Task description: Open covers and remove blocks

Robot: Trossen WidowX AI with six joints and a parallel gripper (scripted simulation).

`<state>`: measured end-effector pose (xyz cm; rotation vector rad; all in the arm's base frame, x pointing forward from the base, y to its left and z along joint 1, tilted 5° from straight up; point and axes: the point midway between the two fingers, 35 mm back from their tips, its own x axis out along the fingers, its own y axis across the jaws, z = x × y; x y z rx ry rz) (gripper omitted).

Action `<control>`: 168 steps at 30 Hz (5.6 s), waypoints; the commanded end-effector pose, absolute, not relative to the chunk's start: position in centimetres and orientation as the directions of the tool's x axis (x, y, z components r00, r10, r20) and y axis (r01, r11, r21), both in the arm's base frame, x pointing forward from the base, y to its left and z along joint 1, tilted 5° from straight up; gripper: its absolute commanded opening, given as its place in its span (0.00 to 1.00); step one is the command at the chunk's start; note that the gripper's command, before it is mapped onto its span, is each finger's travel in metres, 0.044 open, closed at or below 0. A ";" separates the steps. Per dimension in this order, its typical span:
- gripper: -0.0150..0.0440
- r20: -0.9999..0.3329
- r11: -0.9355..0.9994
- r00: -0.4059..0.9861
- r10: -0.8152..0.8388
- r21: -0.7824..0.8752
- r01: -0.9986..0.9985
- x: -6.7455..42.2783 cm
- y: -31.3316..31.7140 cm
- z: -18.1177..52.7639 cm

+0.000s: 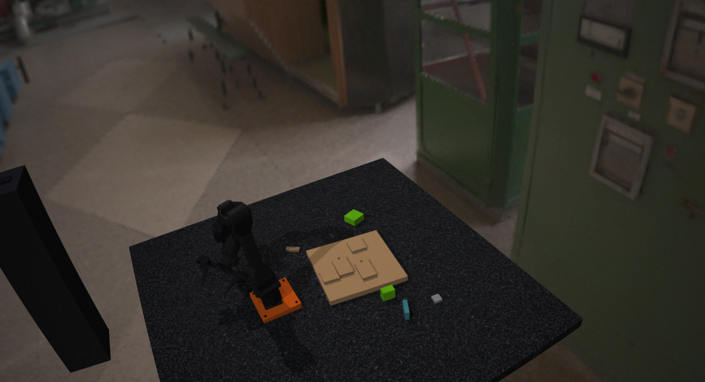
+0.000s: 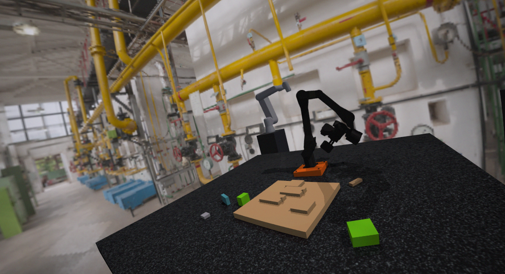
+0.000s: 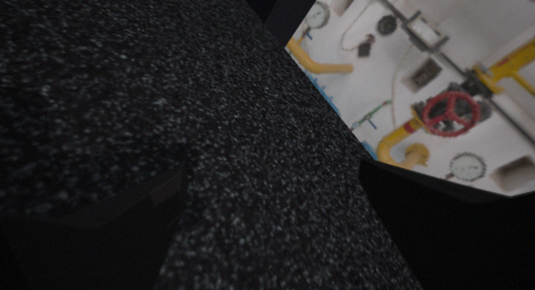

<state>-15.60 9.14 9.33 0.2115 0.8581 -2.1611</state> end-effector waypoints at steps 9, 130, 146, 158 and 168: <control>0.53 -0.435 -0.529 -0.695 -0.573 -0.451 0.719 -14.9 10.5 9.0; 0.25 -0.999 0.997 -0.048 -0.026 -0.022 -0.079 33.3 14.2 7.7; 0.25 -0.999 0.997 -0.024 -0.044 -0.045 0.068 34.6 12.9 7.9; 0.25 -0.999 0.997 -0.024 -0.044 -0.045 0.068 34.6 12.9 7.9; 0.25 -0.999 0.997 -0.024 -0.044 -0.045 0.068 34.6 12.9 7.9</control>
